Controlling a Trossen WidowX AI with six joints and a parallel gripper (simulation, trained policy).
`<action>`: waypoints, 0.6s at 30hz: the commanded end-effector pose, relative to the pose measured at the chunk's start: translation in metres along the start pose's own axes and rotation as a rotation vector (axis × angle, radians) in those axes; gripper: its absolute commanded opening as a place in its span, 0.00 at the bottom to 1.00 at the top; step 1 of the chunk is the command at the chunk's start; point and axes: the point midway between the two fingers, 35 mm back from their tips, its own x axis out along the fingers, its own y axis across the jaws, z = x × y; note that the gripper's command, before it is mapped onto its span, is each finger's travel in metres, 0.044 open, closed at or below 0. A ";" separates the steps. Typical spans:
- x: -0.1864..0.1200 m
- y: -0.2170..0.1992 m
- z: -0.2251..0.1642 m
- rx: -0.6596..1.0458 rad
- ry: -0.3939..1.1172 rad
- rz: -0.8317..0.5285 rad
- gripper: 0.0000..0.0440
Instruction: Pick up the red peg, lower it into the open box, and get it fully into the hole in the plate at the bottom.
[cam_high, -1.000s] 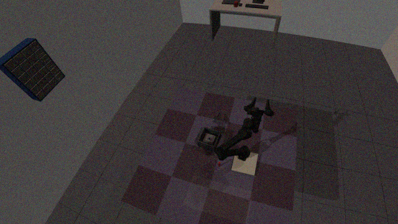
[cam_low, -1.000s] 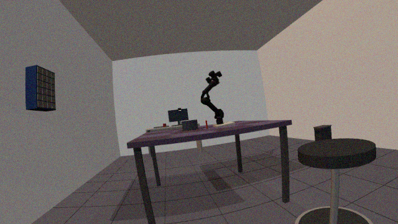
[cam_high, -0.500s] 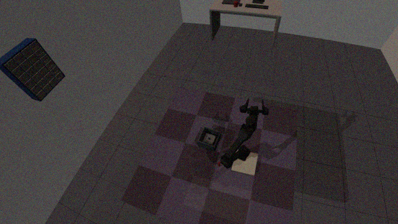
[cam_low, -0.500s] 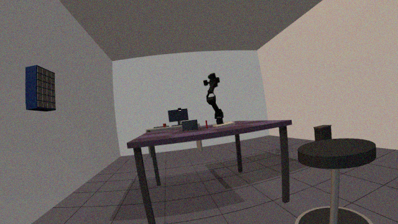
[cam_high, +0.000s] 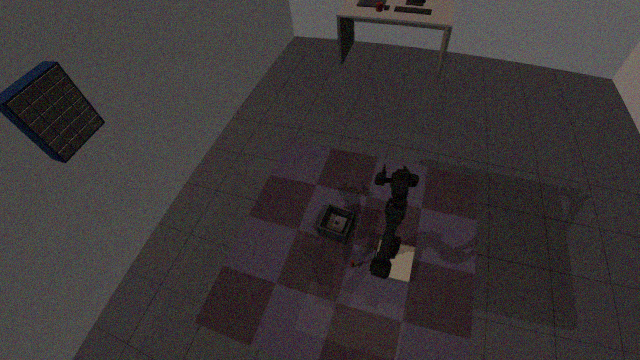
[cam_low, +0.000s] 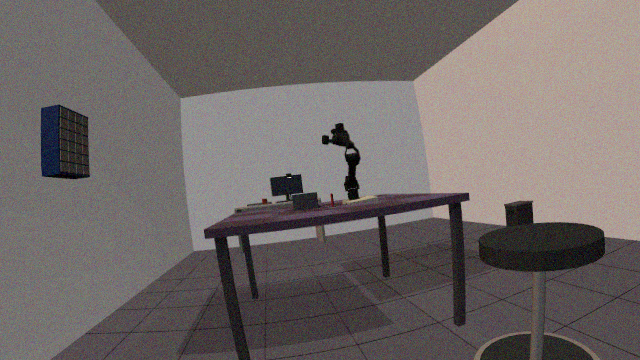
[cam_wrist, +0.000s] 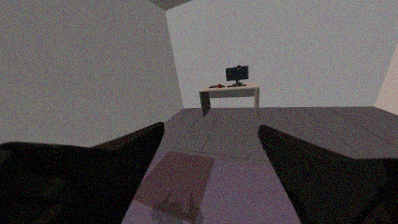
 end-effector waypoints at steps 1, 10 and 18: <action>0.005 0.015 -0.030 0.074 0.120 0.052 1.00; 0.000 0.054 -0.086 0.176 0.382 0.164 1.00; -0.022 0.088 -0.134 0.219 0.634 0.241 1.00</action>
